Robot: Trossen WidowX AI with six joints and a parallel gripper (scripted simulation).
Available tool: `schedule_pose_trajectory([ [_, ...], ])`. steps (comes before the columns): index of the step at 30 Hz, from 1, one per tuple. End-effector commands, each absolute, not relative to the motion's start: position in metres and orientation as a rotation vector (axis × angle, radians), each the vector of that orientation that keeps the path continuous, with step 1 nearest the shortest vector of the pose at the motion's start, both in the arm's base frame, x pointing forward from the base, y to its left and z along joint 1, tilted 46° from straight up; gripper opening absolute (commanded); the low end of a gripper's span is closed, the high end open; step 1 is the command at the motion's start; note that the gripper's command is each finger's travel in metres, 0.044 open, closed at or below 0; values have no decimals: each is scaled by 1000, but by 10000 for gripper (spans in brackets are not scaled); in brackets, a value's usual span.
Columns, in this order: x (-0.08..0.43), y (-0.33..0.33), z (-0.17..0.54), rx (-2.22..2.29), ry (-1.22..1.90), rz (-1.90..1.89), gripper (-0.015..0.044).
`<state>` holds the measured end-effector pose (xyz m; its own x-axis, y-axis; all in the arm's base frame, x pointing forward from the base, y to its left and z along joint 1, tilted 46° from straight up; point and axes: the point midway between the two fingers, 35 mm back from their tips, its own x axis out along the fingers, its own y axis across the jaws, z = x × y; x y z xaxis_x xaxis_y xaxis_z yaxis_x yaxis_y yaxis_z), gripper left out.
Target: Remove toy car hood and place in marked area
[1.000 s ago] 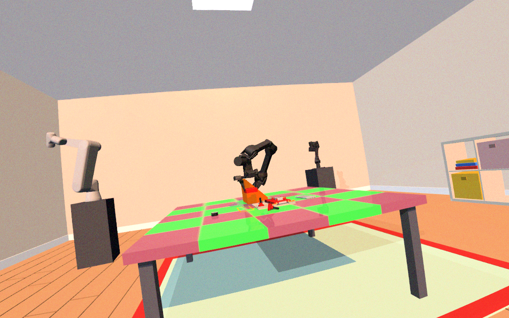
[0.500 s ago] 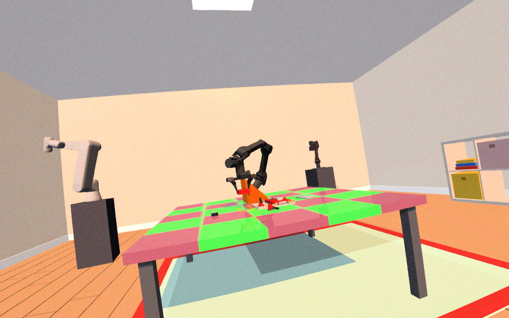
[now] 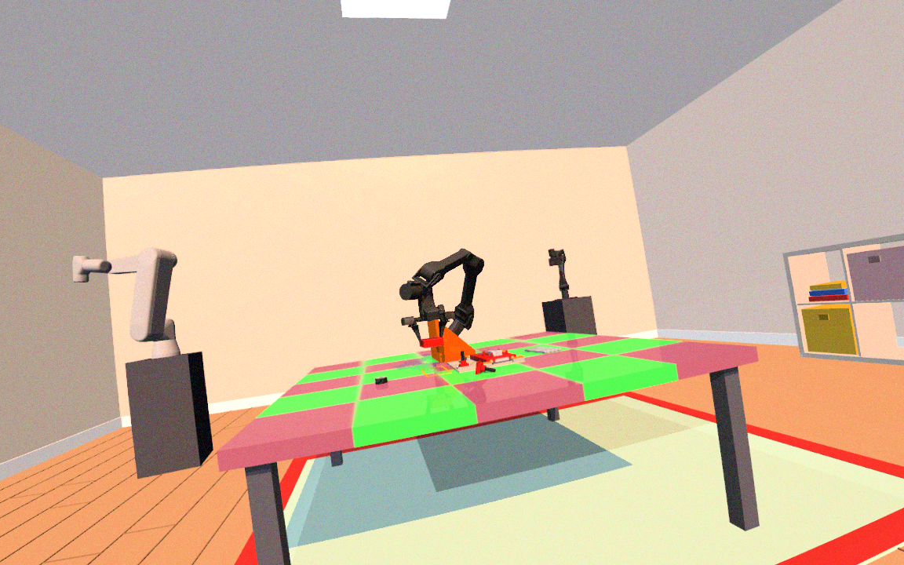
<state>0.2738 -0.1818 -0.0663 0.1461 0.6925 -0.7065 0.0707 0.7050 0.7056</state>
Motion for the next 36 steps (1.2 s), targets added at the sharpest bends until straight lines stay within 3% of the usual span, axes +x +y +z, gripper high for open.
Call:
schedule_pose_trajectory([
  [1,274,-180,-69,701,1372,500,0],
  [36,278,-166,-84,701,1371,500,0],
])
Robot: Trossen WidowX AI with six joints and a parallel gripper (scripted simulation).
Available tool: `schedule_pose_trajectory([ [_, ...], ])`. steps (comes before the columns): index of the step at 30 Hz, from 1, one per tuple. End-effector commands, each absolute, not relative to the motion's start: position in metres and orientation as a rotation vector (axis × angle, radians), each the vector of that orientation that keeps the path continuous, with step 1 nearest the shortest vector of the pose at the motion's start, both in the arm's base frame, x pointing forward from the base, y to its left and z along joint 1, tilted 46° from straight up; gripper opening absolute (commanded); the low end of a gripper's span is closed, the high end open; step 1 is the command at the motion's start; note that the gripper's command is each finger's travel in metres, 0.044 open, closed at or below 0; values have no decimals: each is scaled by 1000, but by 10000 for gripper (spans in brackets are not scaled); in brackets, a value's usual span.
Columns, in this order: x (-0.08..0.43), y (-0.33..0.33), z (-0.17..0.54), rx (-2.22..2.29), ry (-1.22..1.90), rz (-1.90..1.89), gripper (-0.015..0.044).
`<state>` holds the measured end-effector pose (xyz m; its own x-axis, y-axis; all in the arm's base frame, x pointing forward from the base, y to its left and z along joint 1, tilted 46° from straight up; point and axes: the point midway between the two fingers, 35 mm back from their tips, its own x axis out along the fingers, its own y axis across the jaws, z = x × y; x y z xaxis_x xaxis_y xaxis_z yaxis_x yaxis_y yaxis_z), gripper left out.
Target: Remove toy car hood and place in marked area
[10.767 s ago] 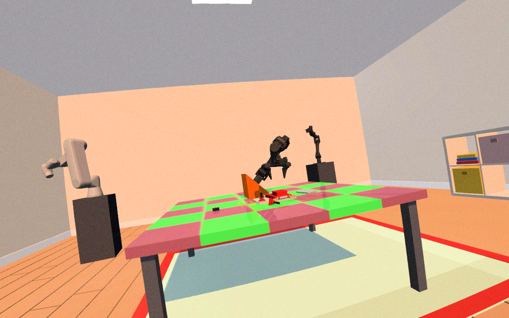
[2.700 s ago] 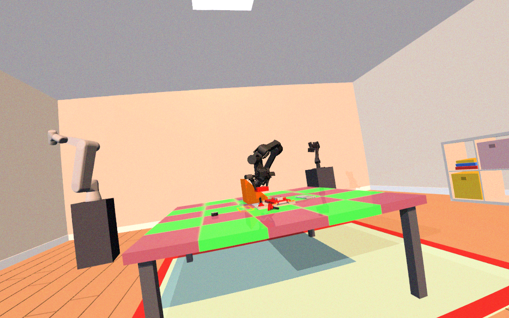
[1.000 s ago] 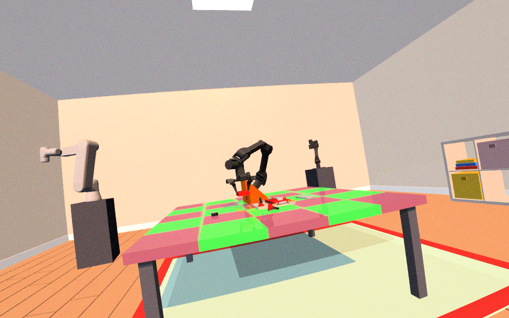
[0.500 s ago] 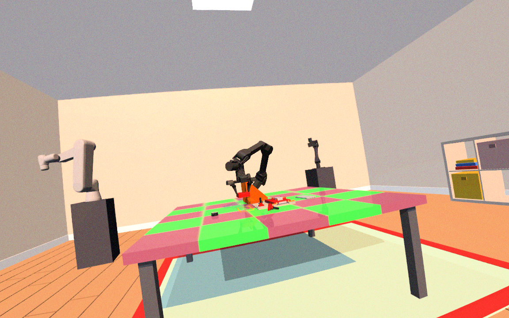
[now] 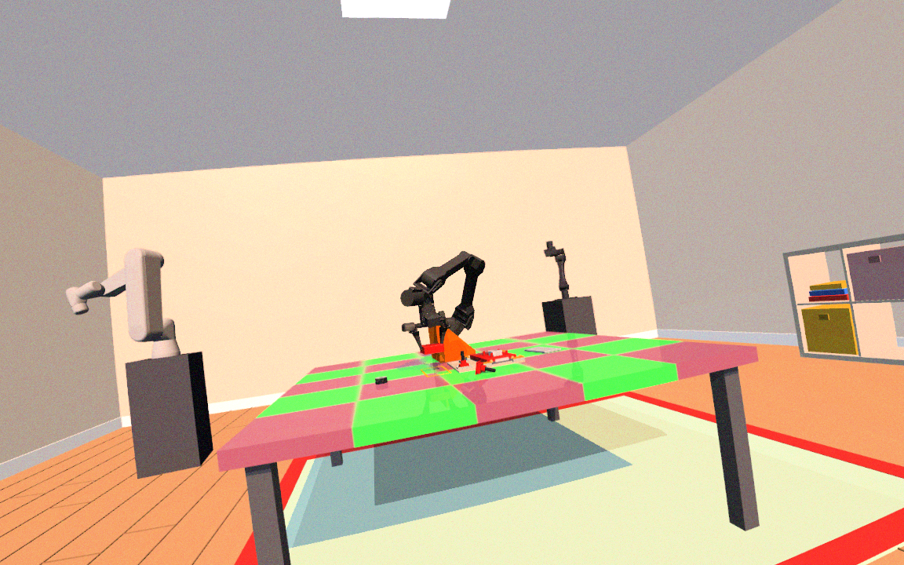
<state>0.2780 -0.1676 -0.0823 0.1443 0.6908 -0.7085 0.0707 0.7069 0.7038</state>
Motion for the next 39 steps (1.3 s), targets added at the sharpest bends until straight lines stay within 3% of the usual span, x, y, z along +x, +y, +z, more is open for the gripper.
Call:
schedule_pose_trajectory([
  [1,278,-165,-85,701,1371,500,0],
  [39,282,-149,-100,702,1371,501,0],
])
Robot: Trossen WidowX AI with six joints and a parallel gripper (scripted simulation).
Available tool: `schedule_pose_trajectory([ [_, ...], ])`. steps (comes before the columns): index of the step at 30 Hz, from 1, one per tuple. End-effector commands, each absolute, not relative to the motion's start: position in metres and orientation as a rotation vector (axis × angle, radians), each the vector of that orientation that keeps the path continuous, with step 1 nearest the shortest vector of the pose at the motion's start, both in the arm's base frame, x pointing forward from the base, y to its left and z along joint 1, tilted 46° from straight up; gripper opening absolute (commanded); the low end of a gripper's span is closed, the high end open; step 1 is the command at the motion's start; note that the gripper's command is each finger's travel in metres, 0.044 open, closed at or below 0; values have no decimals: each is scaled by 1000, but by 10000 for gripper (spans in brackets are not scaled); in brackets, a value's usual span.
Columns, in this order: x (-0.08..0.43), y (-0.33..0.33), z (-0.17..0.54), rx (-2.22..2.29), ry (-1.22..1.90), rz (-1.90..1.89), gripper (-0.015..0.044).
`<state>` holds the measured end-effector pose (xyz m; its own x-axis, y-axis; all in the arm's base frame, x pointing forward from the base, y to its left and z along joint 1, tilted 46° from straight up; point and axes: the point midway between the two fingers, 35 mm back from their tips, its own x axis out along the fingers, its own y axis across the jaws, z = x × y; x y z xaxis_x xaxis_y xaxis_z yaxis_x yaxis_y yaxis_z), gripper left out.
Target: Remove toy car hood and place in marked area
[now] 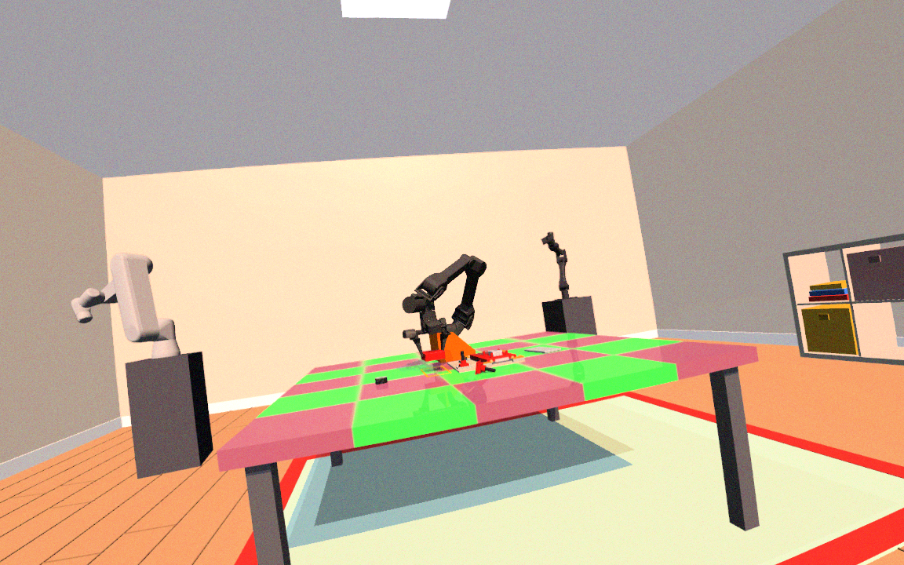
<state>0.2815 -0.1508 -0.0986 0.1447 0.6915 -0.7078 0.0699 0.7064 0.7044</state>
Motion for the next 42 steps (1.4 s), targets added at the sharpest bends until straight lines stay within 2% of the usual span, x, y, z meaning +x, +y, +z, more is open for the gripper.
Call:
schedule_pose_trajectory([
  [1,282,-149,-101,702,1370,501,0],
  [42,283,-132,-115,703,1370,503,0],
])
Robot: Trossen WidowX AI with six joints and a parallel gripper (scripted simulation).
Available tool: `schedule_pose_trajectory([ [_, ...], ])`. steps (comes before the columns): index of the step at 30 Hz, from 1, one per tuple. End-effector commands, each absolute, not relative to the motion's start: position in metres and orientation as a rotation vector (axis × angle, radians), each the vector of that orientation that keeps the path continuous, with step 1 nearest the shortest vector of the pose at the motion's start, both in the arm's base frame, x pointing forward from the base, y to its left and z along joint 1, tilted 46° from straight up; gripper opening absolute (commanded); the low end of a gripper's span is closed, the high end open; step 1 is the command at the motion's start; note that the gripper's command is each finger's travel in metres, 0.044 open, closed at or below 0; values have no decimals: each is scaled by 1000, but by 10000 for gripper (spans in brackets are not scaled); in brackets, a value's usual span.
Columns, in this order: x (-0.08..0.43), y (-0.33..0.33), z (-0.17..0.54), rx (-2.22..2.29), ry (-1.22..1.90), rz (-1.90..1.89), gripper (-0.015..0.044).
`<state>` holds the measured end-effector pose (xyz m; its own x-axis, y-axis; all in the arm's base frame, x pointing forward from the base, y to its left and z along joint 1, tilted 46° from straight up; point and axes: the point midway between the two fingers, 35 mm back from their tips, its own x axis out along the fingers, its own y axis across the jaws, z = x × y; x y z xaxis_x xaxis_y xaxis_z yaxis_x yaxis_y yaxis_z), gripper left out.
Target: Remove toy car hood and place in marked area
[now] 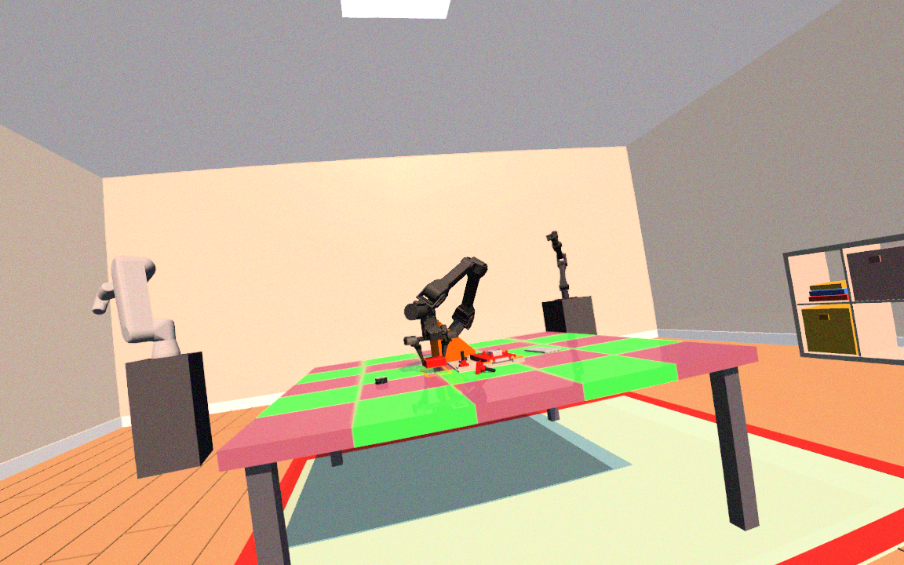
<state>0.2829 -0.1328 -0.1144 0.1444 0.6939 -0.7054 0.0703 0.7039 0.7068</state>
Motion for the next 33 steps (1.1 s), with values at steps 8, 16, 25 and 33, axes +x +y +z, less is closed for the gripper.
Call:
schedule_pose_trajectory([
  [8,284,-129,-118,703,1370,503,0],
  [16,285,-127,-121,703,1370,503,0],
  [25,285,-124,-124,703,1369,504,0],
  [33,286,-121,-126,703,1369,504,0],
])
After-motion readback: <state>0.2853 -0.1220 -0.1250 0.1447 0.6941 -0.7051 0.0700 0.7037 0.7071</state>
